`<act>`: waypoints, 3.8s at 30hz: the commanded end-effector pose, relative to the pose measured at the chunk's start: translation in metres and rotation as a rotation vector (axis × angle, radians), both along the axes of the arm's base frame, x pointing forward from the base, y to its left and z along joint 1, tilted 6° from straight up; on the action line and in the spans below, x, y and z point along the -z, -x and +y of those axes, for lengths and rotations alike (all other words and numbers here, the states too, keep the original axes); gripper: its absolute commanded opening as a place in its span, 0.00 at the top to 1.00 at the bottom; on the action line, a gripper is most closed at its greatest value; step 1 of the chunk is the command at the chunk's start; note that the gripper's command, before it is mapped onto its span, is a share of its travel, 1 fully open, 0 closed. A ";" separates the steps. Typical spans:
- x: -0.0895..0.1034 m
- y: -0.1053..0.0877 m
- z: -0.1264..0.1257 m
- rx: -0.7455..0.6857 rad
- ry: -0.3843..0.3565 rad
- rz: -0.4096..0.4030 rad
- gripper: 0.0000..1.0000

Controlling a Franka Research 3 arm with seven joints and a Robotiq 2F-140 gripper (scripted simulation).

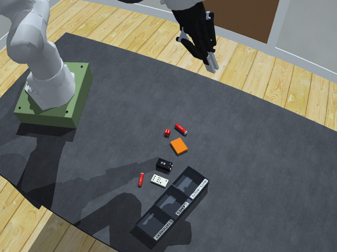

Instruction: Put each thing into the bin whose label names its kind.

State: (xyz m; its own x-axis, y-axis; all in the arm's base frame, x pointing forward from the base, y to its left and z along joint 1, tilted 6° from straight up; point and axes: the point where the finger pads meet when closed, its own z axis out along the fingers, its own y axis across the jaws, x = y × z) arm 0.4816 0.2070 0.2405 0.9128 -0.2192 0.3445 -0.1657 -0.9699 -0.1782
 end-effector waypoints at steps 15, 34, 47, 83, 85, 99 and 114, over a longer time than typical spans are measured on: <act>0.057 0.013 -0.086 -0.190 0.193 0.212 0.95; 0.091 0.030 -0.150 -0.271 0.264 0.332 0.95; 0.096 0.024 -0.165 -0.173 0.244 0.334 0.95; 0.180 -0.069 -0.400 0.039 0.198 0.337 0.95; 0.181 -0.070 -0.402 0.039 0.198 0.337 0.95; 0.183 -0.070 -0.402 0.039 0.198 0.337 0.95; 0.218 -0.072 -0.405 0.039 0.198 0.337 0.95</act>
